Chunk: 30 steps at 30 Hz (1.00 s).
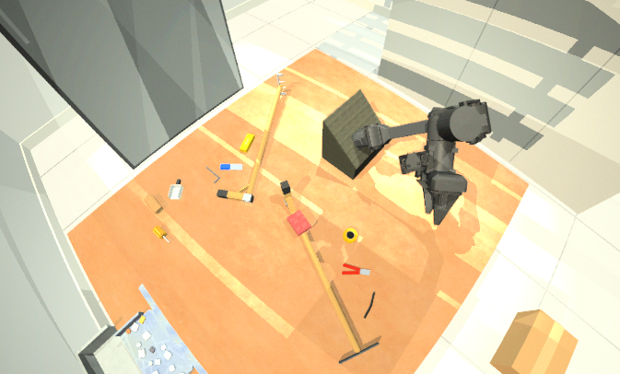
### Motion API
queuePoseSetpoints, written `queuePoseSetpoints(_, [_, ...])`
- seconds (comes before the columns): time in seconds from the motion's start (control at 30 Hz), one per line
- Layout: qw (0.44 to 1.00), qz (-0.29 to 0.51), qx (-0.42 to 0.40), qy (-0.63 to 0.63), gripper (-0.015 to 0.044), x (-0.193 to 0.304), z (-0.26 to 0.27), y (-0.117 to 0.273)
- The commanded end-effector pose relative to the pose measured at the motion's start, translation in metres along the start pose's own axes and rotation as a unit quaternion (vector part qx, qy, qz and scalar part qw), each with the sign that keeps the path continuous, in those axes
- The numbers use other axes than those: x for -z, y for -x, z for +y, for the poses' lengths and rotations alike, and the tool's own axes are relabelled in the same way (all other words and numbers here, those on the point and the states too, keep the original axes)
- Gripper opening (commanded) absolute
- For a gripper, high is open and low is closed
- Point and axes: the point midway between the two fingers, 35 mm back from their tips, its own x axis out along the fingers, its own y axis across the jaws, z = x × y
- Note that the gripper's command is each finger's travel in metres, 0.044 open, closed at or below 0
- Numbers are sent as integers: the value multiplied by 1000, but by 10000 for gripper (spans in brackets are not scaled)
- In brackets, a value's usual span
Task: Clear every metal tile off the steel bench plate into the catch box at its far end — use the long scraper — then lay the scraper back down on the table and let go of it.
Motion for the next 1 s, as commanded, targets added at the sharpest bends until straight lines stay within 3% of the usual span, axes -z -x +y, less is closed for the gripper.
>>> queuePoseSetpoints(0.0, [1000, 0, 0, 0, 426, 0, 0, 0])
queuePoseSetpoints(0.97, [998, 7, -64, 26, 440, 7, 65, 48])
